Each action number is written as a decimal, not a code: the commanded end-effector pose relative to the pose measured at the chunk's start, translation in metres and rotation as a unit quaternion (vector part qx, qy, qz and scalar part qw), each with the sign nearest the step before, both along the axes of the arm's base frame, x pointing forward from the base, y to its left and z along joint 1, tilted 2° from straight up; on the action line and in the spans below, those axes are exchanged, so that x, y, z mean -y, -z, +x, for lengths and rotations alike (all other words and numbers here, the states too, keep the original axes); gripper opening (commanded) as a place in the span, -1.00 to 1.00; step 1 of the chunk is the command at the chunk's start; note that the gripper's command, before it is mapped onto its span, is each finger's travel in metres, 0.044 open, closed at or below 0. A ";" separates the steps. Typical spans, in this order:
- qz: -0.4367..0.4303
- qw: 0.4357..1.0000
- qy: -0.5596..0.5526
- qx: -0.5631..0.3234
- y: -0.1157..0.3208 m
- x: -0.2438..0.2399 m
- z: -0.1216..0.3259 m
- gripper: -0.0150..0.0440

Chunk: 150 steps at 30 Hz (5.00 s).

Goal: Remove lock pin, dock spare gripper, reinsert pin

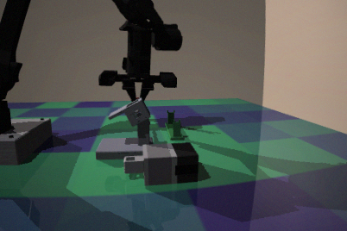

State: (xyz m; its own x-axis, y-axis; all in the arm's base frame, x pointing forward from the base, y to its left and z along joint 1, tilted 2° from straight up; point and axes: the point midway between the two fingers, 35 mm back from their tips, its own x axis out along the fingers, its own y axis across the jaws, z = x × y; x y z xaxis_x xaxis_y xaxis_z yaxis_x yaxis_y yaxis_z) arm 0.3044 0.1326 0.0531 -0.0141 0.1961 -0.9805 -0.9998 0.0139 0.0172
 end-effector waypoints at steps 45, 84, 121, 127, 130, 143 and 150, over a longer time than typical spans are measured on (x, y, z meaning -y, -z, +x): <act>-0.004 1.000 0.001 -0.013 -0.012 -0.034 0.002 -0.49; -0.010 0.999 0.003 -0.030 -0.039 -0.052 0.032 -0.49; -0.009 1.000 0.008 -0.028 -0.037 -0.096 0.094 -0.49; -0.009 1.000 0.008 -0.028 -0.029 -0.096 0.095 -0.49; -0.008 1.000 0.008 -0.026 -0.024 -0.096 0.095 -0.49; -0.006 1.000 0.008 -0.023 -0.004 -0.097 0.096 -0.49; -0.005 1.000 0.008 -0.021 0.007 -0.098 0.096 -0.49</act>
